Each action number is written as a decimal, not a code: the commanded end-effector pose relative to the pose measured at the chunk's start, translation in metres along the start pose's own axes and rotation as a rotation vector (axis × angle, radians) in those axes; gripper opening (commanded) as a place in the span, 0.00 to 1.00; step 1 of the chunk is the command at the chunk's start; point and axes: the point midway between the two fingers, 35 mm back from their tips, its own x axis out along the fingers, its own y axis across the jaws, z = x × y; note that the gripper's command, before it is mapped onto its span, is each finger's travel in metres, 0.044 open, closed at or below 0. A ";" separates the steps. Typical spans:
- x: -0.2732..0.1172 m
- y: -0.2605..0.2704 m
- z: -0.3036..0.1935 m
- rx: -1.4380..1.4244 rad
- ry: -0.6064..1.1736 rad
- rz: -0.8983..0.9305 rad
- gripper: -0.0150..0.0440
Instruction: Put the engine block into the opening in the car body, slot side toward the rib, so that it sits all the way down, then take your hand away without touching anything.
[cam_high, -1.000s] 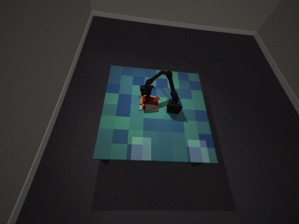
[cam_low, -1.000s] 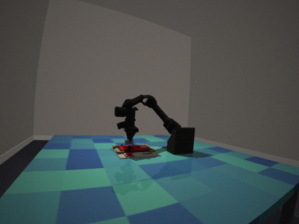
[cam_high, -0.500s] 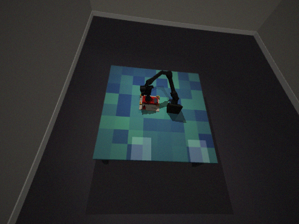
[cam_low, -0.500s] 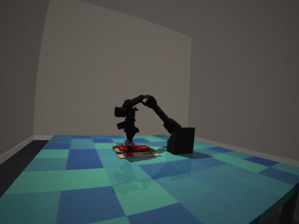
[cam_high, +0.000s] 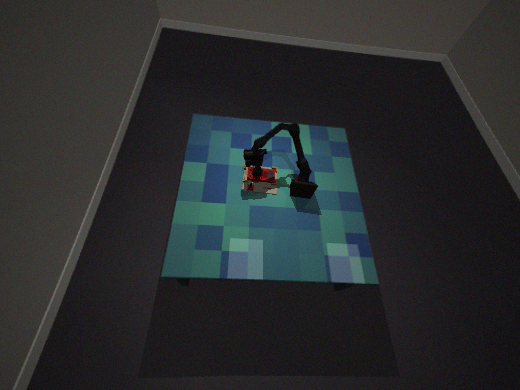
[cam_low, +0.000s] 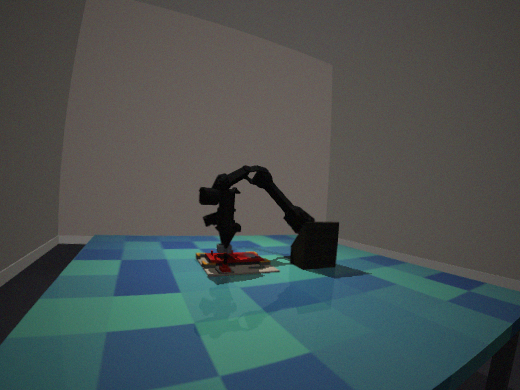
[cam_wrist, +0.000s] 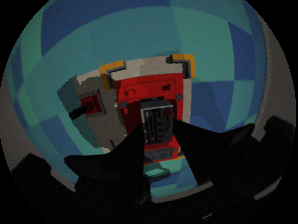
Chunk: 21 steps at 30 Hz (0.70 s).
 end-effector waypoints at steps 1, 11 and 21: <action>0.001 -0.001 0.000 -0.013 -0.001 -0.005 0.52; 0.003 -0.001 0.000 -0.017 -0.001 -0.005 0.52; 0.006 -0.001 0.000 -0.015 -0.001 -0.005 0.52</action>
